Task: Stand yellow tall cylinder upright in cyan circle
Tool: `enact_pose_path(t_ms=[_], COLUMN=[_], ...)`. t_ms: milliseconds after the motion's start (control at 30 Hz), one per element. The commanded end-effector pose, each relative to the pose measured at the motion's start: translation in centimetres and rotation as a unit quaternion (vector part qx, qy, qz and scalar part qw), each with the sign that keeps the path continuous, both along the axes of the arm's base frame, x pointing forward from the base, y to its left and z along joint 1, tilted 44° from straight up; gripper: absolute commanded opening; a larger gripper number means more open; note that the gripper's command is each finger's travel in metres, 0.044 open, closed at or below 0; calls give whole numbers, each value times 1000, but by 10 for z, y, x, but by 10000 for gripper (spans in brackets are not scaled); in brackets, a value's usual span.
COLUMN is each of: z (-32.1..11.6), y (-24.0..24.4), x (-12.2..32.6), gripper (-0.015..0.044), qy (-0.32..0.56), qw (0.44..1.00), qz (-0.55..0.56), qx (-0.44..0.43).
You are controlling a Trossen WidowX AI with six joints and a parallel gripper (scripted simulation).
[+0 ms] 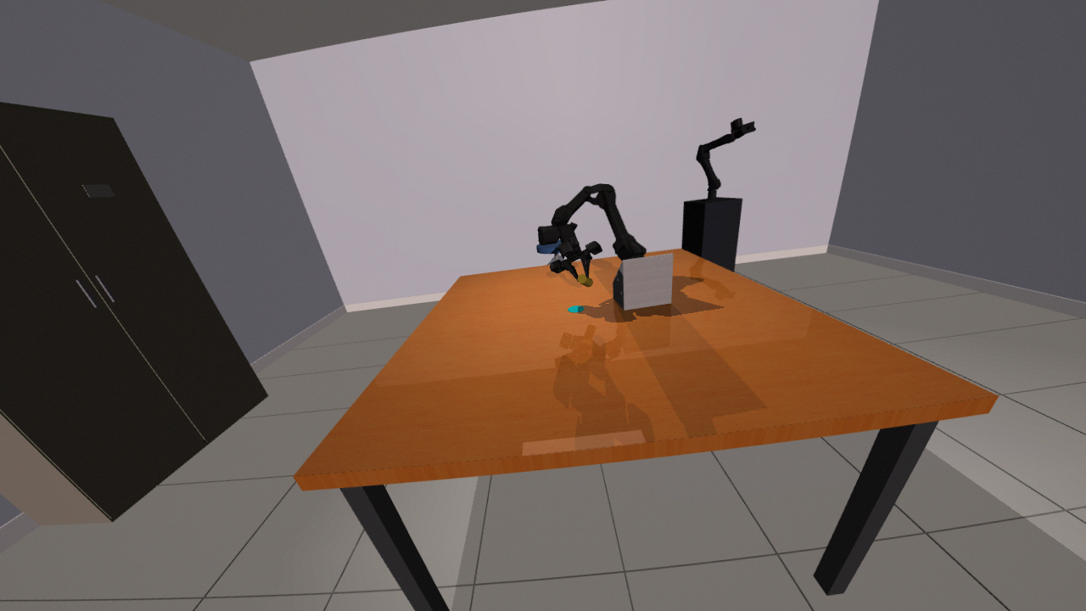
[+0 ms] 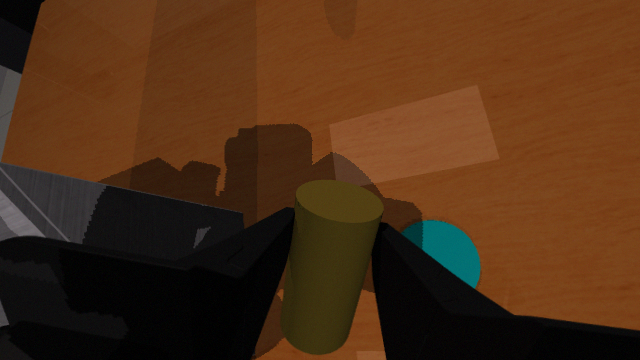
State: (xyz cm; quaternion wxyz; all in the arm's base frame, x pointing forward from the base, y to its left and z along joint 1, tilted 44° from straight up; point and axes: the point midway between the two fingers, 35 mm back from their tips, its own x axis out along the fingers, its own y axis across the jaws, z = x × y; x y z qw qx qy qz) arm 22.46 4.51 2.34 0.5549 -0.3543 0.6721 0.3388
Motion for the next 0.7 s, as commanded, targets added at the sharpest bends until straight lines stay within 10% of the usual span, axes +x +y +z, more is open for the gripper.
enact_pose_path(t_ms=[0,667], z=[2,2], y=[1,1], x=[1,1], gripper=[105,105], qy=[-9,-36], qw=[1000,996], qz=[3,9], qx=[17,85])
